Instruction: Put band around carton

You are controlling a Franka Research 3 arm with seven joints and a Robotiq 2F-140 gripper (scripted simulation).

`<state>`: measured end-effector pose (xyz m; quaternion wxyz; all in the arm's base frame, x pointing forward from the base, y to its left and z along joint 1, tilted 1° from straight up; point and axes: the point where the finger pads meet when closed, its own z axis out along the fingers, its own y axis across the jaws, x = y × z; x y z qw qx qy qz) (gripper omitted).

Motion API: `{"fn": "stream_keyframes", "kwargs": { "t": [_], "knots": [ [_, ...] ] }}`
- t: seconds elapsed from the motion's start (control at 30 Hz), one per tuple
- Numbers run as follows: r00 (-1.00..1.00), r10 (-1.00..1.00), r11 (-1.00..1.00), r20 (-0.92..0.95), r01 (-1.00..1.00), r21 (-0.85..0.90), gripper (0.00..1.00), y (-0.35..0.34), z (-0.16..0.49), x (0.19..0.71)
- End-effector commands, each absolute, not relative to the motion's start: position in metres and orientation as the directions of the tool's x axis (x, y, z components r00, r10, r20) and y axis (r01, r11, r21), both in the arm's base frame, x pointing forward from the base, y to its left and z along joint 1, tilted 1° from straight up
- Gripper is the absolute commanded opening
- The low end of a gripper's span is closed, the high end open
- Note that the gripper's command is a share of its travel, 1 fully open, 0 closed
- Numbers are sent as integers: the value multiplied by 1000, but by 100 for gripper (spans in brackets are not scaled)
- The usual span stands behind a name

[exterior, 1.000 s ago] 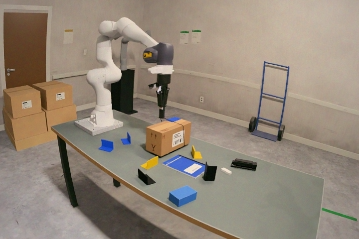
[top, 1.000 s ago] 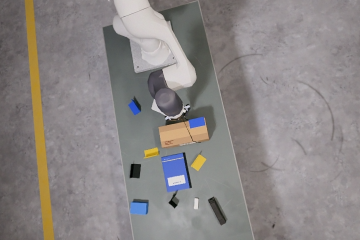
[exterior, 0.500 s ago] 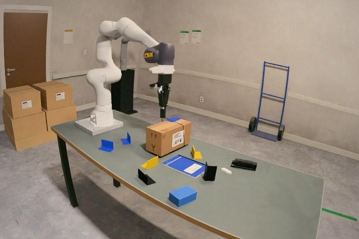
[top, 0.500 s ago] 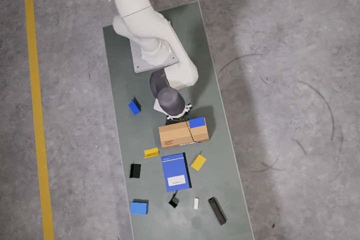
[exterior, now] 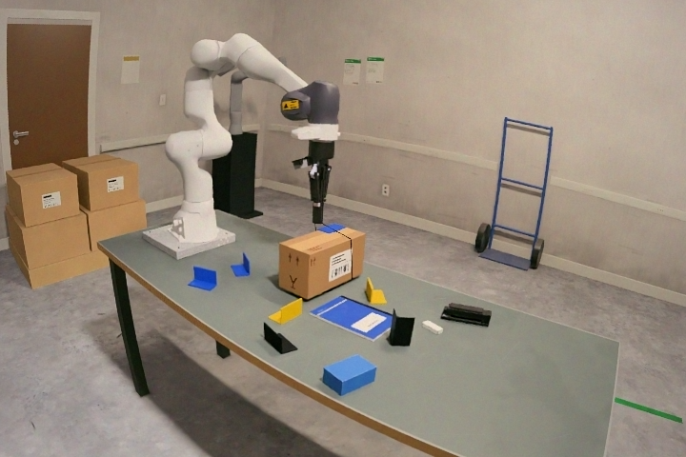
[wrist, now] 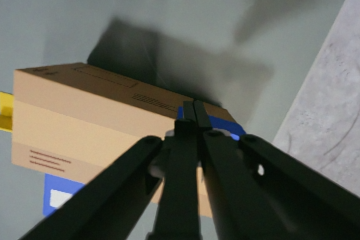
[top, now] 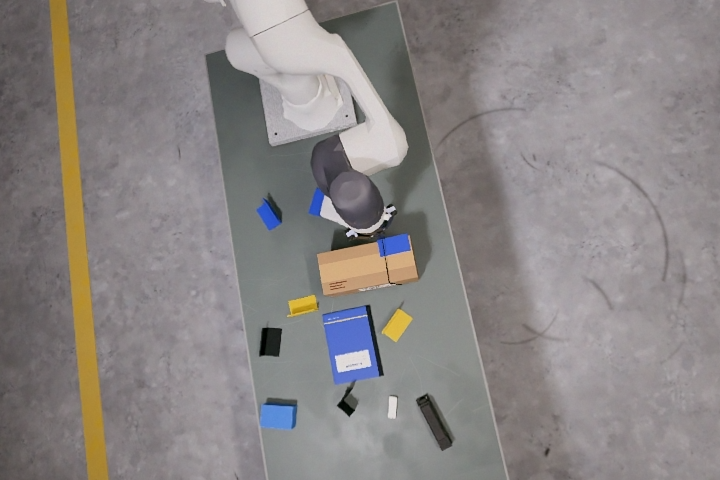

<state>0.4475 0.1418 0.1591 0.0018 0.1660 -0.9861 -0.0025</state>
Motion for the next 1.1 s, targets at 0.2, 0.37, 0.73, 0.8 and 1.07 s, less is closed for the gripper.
{"fn": "stream_keyframes", "kwargs": {
  "t": [0.2, 0.37, 0.73, 0.8, 1.07],
  "knots": [
    [-953, -302, 953, 13, -302, 5, 10, 159, 158, 444],
    [-953, -302, 953, 13, -302, 5, 10, 166, 158, 444],
    [-953, -302, 953, 13, -302, 5, 10, 171, 158, 444],
    [-953, -302, 953, 13, -302, 5, 10, 171, 158, 444],
    [-953, -302, 953, 13, -302, 5, 10, 171, 158, 444]
  ]
}}
